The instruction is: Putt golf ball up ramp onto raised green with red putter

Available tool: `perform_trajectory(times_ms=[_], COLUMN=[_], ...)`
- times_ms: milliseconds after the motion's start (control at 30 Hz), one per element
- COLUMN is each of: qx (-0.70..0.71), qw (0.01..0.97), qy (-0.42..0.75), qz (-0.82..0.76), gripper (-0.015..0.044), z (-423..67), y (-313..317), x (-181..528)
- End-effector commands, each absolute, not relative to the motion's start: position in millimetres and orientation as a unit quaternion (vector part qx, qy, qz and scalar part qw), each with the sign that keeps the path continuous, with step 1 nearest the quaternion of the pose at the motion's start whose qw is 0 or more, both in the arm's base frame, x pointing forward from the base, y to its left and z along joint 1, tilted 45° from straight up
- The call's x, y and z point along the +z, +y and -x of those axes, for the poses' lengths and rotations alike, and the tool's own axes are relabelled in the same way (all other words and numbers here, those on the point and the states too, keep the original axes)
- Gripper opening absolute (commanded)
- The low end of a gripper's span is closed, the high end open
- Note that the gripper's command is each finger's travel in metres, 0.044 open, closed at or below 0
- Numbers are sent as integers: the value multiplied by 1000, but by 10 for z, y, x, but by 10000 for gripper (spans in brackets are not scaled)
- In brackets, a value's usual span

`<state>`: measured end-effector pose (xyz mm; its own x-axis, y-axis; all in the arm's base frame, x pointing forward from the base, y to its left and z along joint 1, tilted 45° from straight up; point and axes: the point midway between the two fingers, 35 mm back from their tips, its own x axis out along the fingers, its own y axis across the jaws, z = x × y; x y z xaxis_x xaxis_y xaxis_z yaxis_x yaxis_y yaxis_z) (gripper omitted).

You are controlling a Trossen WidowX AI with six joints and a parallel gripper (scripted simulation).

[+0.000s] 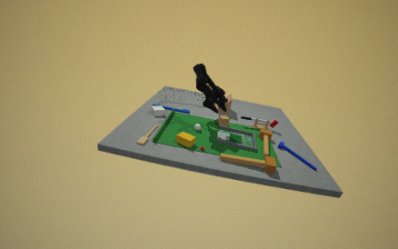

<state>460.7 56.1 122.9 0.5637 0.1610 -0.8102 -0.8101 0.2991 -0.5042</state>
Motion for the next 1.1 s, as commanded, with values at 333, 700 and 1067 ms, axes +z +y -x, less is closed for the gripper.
perform_trajectory(times_ms=[333,700,1067], qx=[421,397,397], qw=[544,321,320], qy=[497,574,574], qz=[529,640,640], gripper=[440,440,440], z=[-3484,-2288,-2309], y=[1564,1705,1514], x=[-122,-764,-907])
